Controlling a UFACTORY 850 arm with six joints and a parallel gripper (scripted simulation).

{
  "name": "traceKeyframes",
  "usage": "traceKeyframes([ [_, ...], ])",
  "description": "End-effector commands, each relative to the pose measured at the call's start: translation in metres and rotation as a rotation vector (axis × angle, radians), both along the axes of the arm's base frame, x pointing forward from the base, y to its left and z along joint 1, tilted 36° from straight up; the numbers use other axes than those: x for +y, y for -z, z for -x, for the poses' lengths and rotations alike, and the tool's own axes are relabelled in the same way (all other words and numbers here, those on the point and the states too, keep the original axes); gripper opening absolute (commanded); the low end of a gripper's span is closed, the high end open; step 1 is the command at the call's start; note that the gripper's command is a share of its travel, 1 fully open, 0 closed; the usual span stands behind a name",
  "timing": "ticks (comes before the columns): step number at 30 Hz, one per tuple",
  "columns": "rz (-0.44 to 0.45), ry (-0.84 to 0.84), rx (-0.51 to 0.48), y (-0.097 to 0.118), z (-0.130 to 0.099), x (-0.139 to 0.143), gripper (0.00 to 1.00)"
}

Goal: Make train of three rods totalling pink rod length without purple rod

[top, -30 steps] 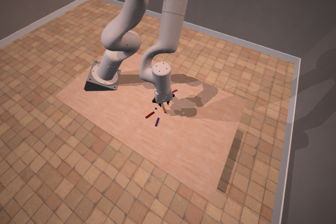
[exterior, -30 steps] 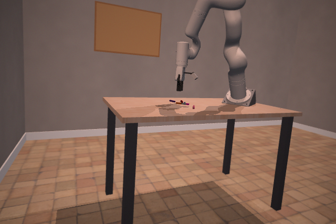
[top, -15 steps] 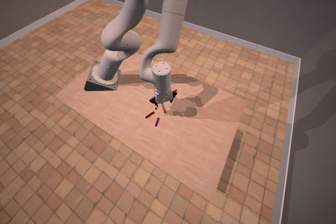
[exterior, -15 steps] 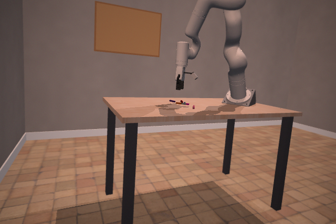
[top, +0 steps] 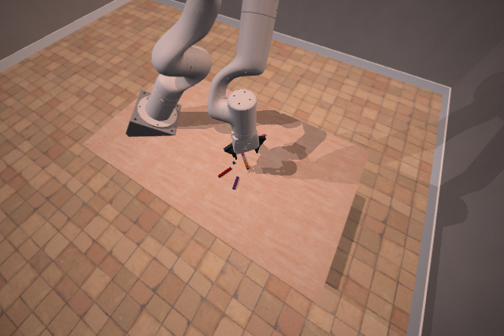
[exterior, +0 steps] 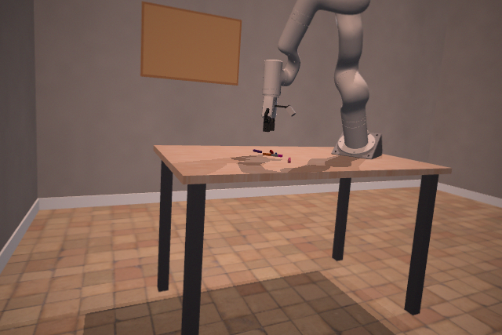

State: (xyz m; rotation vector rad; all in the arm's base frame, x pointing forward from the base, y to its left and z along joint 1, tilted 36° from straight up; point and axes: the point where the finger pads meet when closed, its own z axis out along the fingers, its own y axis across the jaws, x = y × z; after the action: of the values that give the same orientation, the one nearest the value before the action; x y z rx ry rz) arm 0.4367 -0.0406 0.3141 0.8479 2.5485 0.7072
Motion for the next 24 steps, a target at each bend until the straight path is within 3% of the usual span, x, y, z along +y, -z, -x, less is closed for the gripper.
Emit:
traceKeyframes([
  [1,0.000,0.000,0.000,-0.009,0.005,-0.004,1.00],
  [13,0.000,0.000,0.000,-0.056,0.032,-0.024,1.00],
  [24,0.000,0.000,0.000,-0.061,0.035,-0.026,1.00],
])
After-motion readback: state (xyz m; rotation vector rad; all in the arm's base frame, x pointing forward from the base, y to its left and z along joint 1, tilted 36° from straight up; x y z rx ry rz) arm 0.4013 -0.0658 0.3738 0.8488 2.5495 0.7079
